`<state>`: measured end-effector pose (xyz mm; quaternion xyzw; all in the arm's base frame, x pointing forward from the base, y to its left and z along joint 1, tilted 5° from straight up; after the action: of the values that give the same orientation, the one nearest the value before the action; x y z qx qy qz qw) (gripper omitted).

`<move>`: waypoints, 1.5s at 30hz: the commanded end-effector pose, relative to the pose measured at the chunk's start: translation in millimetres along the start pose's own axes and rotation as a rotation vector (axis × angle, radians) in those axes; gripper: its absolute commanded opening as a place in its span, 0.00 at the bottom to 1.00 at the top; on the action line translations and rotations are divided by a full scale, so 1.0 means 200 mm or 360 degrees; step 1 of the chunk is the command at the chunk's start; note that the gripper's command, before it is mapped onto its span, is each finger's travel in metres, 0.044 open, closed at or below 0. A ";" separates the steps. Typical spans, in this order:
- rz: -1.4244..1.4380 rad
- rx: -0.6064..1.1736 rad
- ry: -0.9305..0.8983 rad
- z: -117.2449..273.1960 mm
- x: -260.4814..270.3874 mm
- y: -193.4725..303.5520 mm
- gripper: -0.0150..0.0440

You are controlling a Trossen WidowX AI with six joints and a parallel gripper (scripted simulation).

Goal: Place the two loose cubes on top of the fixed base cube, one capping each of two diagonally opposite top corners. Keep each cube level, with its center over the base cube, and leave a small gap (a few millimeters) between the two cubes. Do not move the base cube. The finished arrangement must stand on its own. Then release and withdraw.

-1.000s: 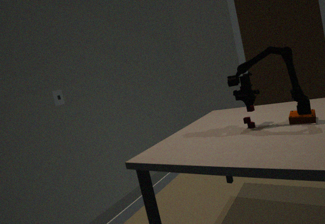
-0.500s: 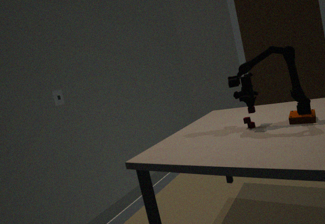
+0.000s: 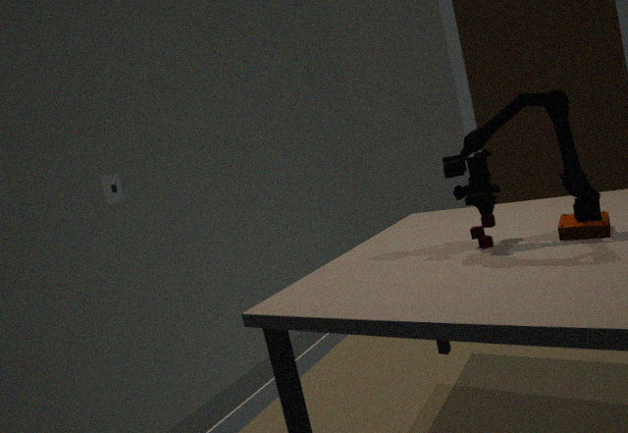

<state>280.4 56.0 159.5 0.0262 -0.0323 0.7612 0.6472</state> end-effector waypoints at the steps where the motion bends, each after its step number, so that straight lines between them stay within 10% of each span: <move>1: -0.0002 0.0004 -0.0005 -0.01 0.00 0.00 0.43; 45: -0.0006 0.0004 -0.0005 -0.16 0.00 0.00 0.52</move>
<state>281.4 59.0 127.4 0.0270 -0.0314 0.7616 0.6468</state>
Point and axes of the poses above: the point midway between the two fingers, 35 mm back from their tips, its own z axis back along the fingers, its own x axis across the jaws, y = z × x, the point moved 8 cm from there along z, back along the fingers, and after that the axes turned 14 degrees about z, right-handed, at the moved point
